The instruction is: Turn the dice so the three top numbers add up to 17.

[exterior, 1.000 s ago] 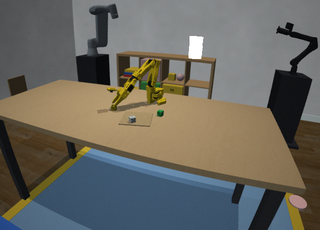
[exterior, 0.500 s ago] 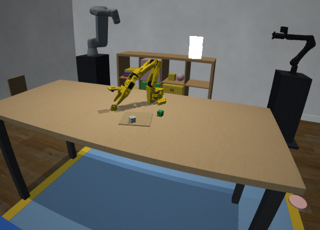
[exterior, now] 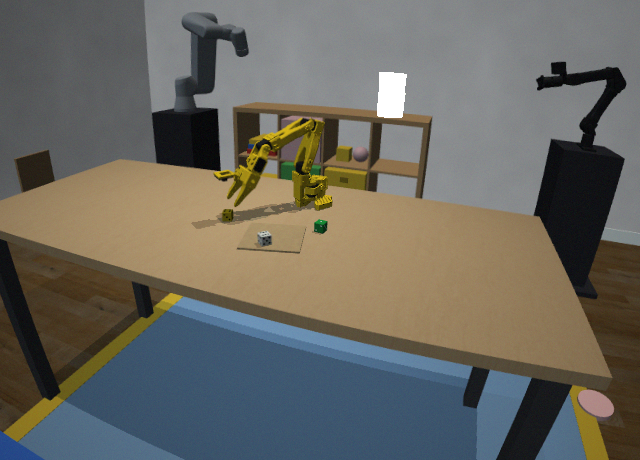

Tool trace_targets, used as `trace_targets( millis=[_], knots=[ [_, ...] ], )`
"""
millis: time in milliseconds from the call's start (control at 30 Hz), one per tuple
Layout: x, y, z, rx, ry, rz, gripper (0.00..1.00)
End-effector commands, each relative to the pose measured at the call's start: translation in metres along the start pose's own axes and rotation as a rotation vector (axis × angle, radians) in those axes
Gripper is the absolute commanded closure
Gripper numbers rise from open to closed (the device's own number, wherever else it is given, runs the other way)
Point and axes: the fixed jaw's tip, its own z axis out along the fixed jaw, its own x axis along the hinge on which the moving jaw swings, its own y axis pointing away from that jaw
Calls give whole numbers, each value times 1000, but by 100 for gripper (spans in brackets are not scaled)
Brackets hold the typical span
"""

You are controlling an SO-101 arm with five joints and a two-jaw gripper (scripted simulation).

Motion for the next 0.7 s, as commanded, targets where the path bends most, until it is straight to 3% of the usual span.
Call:
trace_targets(
  millis=[0,667],
  knots=[
    [-11,1,-11,-45,244,-122,69],
    [-11,1,-11,-76,439,-222,69]
  ],
)
